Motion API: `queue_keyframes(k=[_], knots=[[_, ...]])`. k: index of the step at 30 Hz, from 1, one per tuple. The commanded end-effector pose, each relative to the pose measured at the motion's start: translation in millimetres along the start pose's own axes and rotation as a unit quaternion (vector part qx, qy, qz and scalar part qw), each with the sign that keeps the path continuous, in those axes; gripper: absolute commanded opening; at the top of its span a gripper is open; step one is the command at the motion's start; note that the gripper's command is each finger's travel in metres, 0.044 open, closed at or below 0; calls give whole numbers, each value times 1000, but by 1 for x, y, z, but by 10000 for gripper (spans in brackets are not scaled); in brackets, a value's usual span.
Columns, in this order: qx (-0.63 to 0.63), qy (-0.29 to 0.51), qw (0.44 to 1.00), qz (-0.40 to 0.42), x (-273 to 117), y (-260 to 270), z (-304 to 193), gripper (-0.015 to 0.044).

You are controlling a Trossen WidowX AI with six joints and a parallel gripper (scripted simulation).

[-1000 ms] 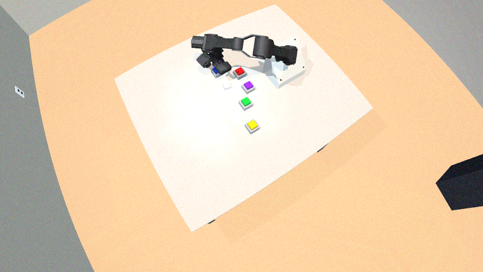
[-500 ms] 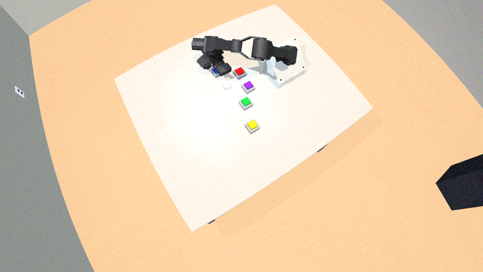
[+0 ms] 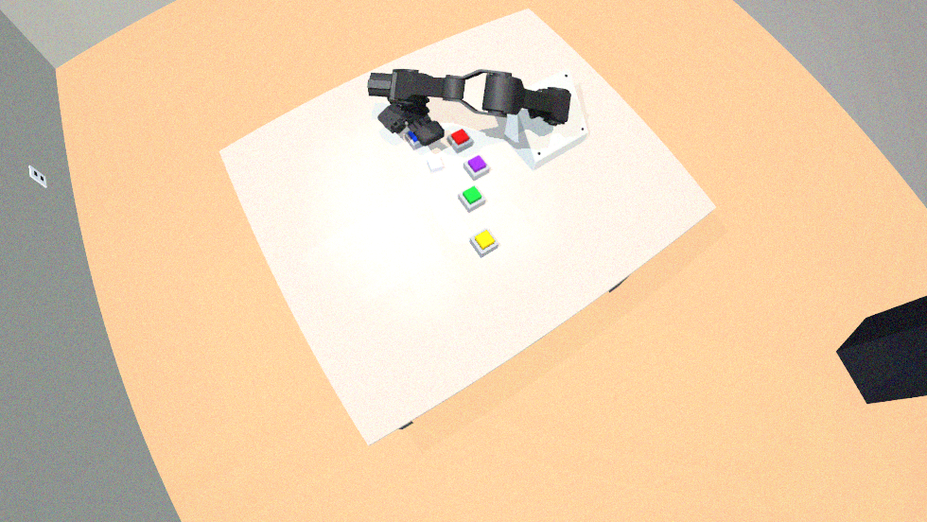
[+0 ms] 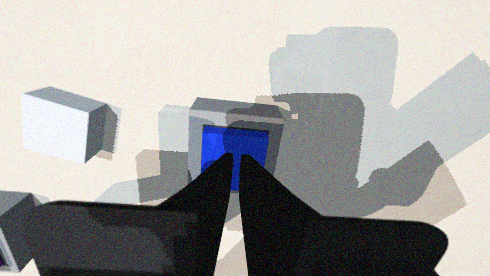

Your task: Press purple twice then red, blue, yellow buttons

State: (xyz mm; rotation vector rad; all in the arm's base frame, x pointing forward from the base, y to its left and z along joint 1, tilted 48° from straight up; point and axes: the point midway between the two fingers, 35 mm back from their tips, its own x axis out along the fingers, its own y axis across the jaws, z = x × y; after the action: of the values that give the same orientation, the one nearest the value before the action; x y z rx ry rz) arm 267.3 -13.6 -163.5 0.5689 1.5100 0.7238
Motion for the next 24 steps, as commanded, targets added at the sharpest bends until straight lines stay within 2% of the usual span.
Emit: queue_keyframes(k=[1, 3, 6, 10, 14, 19, 24], knots=[[2, 3, 1000, 2, 2, 1, -1, 20], [0, 0, 1000, 0, -2, 0, 0, 20], [2, 3, 1000, 1, -28, 1, -1, 20], [3, 3, 1000, 1, -34, 1, -1, 20], [3, 3, 1000, -1, -89, 0, 0, 20], [3, 3, 1000, -2, -93, 2, 1, 20], [9, 1, 1000, -24, -103, 75, 40, 20]])
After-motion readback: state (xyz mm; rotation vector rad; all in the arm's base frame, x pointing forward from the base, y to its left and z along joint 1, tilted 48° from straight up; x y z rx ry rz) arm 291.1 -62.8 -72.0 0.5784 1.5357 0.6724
